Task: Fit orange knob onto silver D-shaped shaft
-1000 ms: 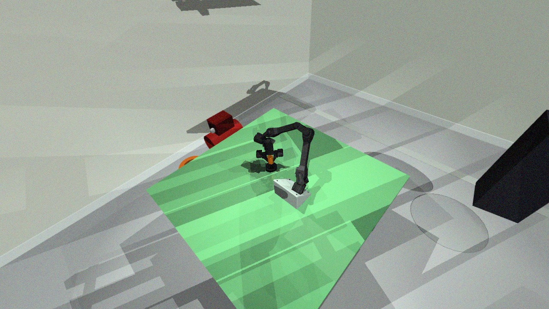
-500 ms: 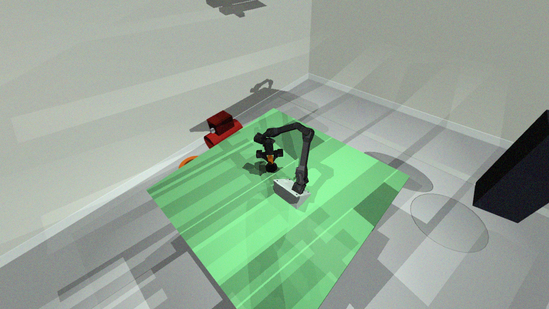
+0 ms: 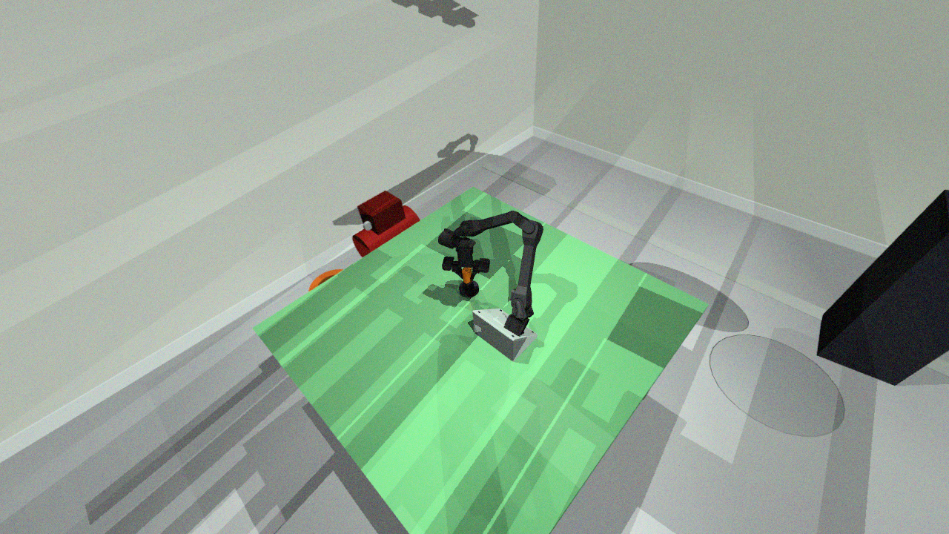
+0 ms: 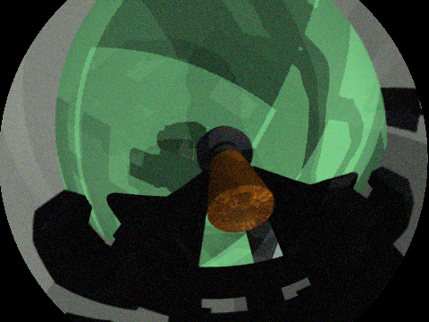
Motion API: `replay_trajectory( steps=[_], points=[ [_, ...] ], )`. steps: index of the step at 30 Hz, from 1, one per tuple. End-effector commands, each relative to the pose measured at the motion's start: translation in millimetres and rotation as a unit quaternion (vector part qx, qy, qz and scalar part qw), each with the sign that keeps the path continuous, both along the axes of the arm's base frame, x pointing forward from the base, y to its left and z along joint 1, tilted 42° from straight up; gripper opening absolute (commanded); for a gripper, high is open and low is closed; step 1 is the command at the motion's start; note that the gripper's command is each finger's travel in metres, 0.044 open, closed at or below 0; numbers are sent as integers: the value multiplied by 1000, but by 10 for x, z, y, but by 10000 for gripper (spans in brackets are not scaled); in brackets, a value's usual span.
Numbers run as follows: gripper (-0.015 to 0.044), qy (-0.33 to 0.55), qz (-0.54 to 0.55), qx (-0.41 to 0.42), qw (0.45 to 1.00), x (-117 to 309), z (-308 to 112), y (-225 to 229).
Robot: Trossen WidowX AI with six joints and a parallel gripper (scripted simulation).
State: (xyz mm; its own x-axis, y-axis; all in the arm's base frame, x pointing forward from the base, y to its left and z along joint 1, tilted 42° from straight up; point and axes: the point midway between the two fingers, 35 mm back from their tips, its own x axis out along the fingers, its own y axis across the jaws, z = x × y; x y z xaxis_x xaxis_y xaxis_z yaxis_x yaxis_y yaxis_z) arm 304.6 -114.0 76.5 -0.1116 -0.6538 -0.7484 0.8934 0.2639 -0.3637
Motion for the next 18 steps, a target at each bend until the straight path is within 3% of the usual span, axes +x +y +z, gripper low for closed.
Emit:
replay_trajectory(
  steps=[1, 18],
  points=[
    [0, -20, -21, -3, 1000, 8, 1, -6],
    [0, -20, -21, -3, 1000, -27, -27, -1]
  ],
)
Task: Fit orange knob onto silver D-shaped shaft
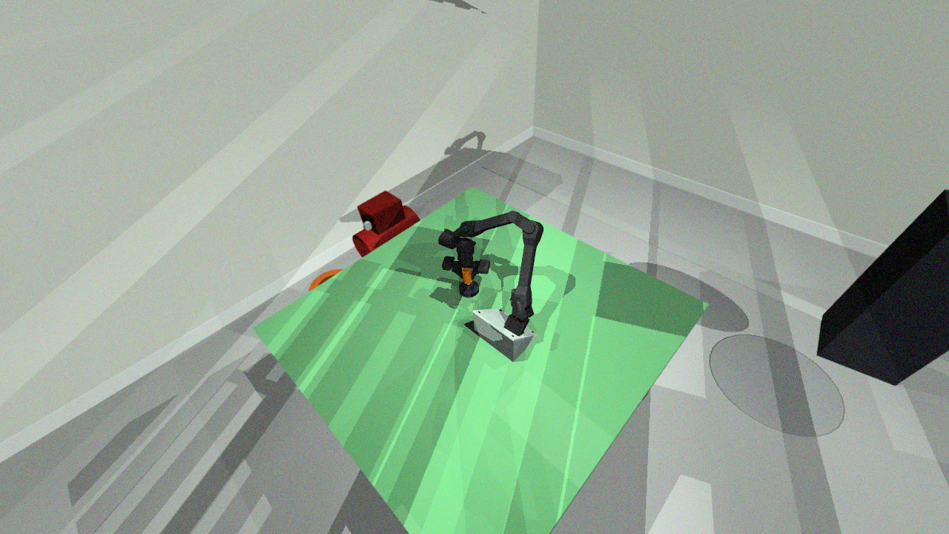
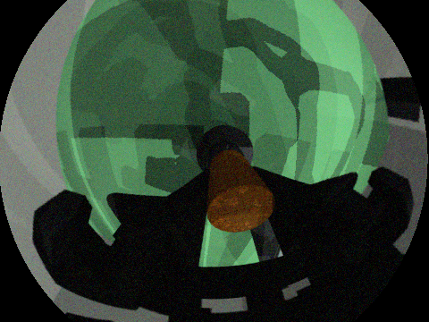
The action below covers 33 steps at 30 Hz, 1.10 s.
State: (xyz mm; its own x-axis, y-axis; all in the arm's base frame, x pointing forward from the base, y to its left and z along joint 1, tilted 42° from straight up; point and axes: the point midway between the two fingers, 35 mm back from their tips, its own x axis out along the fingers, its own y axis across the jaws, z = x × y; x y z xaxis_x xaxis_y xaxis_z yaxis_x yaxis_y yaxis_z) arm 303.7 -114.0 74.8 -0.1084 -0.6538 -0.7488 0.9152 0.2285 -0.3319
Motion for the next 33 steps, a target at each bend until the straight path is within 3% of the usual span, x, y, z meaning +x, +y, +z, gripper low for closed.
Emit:
replay_trajectory(
  steps=[1, 33],
  points=[
    [0, -1, -2, 0, 1000, -17, -10, -4],
    [0, 11, 12, 1, 1000, 9, -22, -18]
  ],
)
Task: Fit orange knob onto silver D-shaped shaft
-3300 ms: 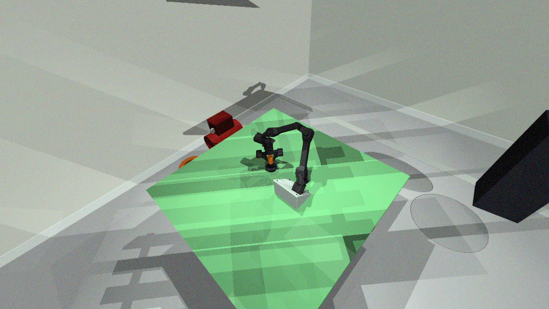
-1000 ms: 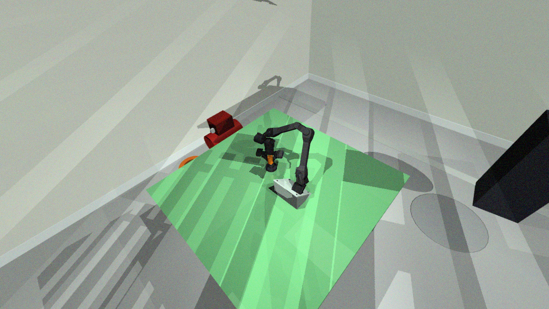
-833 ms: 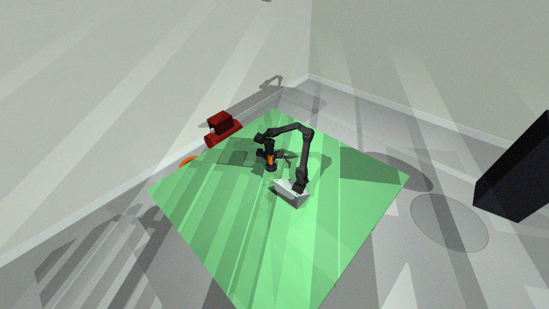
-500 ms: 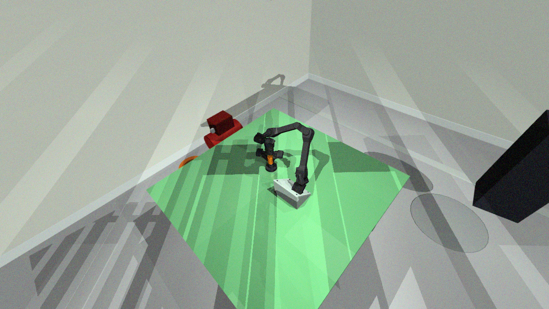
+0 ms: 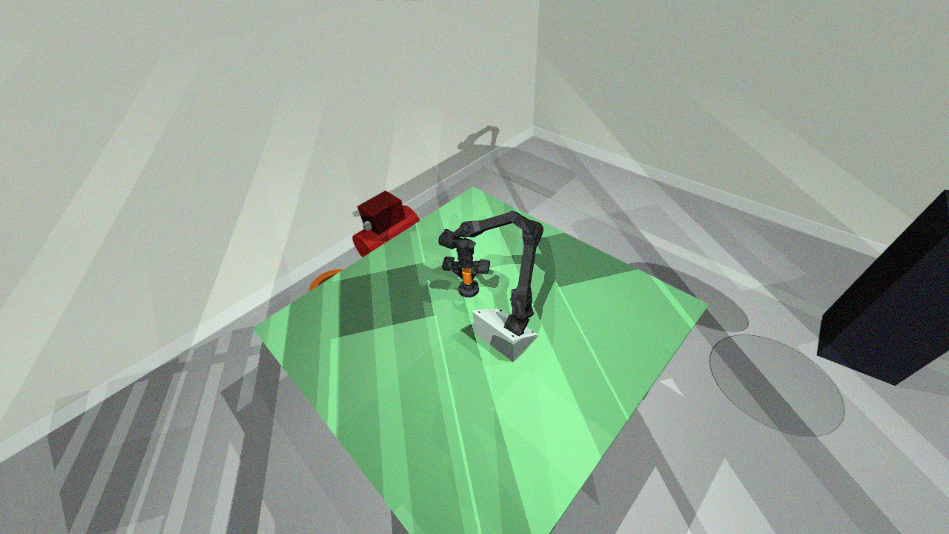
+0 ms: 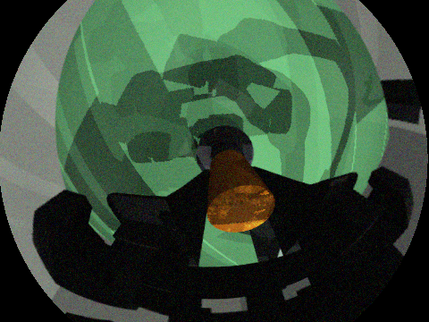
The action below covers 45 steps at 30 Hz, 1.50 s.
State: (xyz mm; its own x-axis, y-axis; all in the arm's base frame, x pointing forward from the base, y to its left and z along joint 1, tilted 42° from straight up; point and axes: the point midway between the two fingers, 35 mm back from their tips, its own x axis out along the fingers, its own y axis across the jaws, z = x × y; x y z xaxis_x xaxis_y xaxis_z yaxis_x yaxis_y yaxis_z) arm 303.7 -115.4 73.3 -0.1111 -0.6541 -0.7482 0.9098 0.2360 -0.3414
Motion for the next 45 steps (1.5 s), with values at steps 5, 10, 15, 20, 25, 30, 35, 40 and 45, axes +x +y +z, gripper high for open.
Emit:
replay_trajectory(
  steps=[5, 10, 15, 20, 25, 30, 35, 40, 45],
  points=[
    [0, 5, 8, 1, 1000, 9, -6, -3],
    [0, 5, 8, 1, 1000, 9, -6, -3],
    [0, 5, 8, 1, 1000, 9, -6, -3],
    [0, 5, 8, 1, 1000, 9, -6, -3],
    [0, 5, 8, 1, 1000, 9, -6, -3],
    [0, -1, 1, 0, 1000, 8, 7, 10],
    [0, -11, -11, -1, 1000, 4, 46, 39],
    [0, -24, -26, -4, 999, 13, 51, 26],
    [0, -24, -26, -4, 999, 14, 26, 7]
  ],
)
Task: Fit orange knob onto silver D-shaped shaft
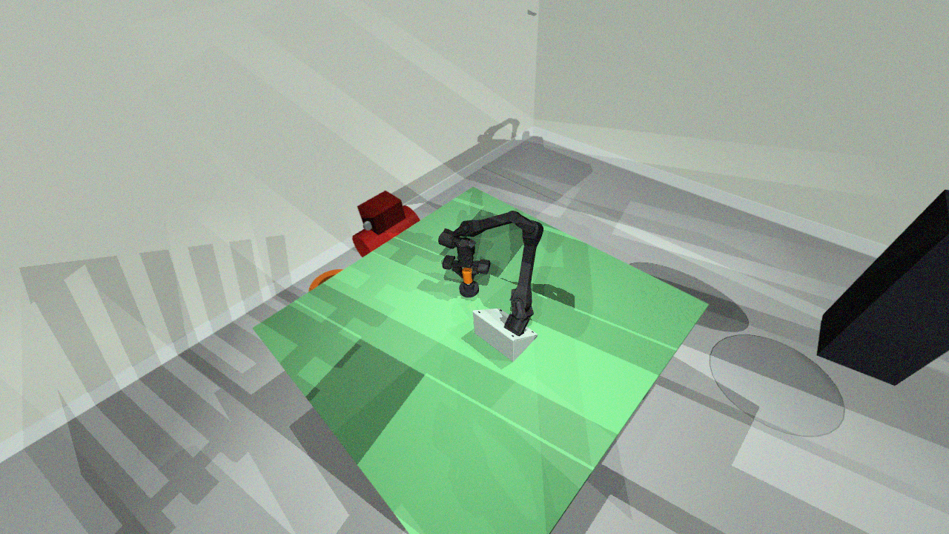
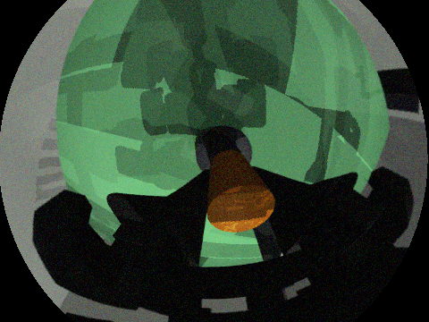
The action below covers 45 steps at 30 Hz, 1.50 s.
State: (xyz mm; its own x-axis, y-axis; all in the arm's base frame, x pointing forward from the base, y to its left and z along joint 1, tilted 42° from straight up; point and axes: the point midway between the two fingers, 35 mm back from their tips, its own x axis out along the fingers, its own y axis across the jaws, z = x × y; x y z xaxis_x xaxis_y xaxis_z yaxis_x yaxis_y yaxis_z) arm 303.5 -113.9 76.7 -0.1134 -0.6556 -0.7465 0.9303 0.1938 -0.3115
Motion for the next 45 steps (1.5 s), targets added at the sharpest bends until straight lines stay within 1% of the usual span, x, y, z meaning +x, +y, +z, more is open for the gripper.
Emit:
replay_trajectory(
  steps=[1, 14, 18, 45],
  points=[
    [0, -7, -4, 0, 1000, 18, -12, -8],
    [0, -7, -4, 0, 1000, -3, -28, 6],
    [0, -24, -24, -2, 999, -17, -11, 16],
    [0, -24, -24, -3, 999, 15, -30, 1]
  ],
)
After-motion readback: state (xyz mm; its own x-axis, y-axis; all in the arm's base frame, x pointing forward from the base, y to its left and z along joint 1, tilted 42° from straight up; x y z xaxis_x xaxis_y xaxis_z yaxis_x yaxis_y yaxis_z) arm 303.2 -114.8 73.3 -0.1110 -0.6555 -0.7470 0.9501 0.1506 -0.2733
